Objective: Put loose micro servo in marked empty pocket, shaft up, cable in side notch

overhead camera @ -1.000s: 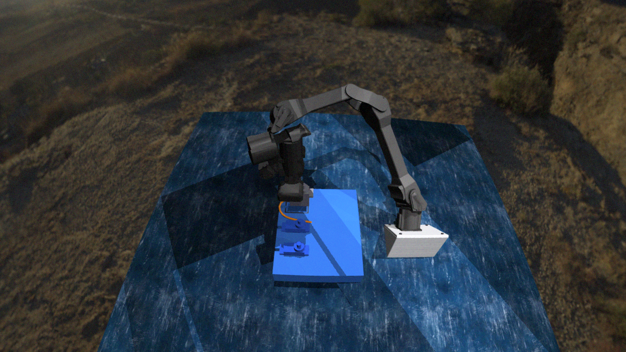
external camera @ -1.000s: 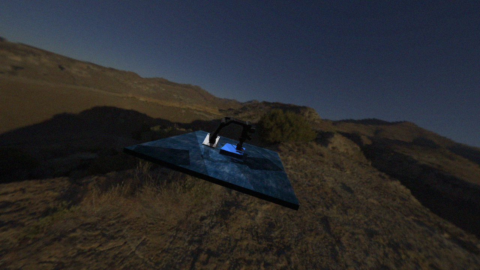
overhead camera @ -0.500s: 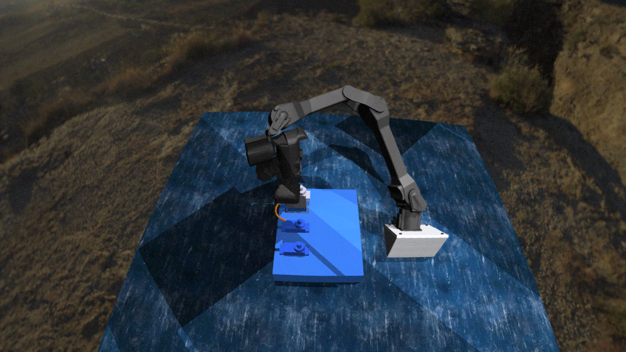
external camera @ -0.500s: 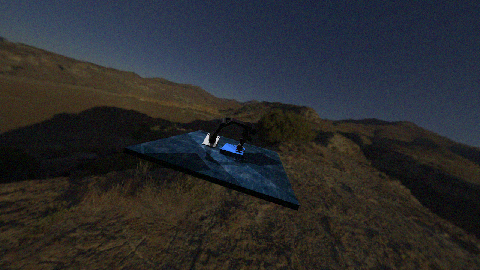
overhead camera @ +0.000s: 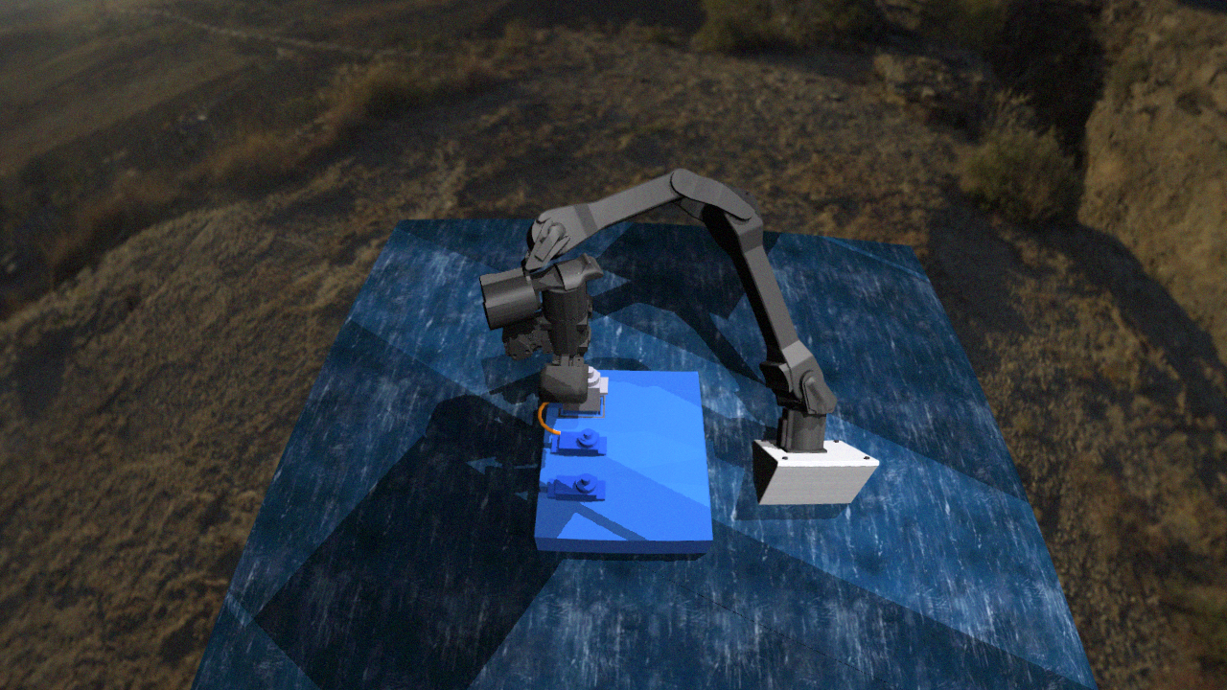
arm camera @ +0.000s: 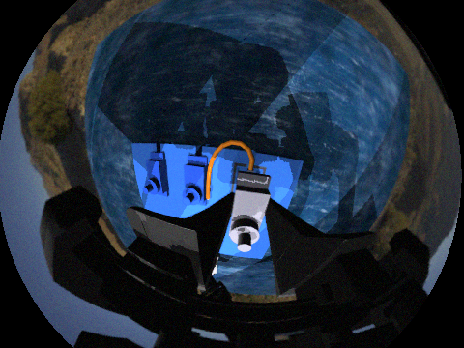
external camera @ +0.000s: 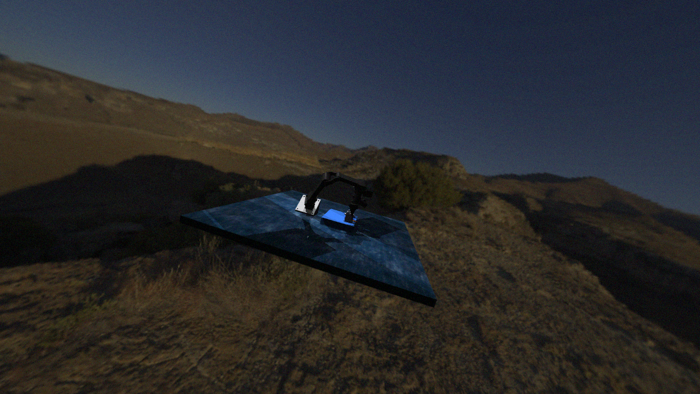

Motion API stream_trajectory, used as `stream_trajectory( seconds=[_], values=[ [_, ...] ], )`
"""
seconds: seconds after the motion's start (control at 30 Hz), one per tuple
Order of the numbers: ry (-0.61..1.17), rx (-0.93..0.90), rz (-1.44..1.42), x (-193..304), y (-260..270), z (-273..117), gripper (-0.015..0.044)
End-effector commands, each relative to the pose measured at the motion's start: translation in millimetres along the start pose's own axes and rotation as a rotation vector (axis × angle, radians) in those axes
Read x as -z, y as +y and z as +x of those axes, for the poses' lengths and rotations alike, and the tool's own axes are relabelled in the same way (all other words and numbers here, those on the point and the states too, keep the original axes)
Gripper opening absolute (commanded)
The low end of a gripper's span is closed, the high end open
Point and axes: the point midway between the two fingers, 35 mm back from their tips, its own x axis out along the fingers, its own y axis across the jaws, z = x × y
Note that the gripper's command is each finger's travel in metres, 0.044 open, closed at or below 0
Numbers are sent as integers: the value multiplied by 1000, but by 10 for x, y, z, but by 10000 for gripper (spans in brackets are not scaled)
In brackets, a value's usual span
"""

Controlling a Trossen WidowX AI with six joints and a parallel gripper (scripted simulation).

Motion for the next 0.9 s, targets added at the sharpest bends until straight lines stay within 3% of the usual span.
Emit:
stream_trajectory(
  seconds=[0.0,0.87],
  values=[
    [-3,3,-3,-2,-4,24,0],
    [-3,4,-3,-3,-7,271,0]
  ],
)
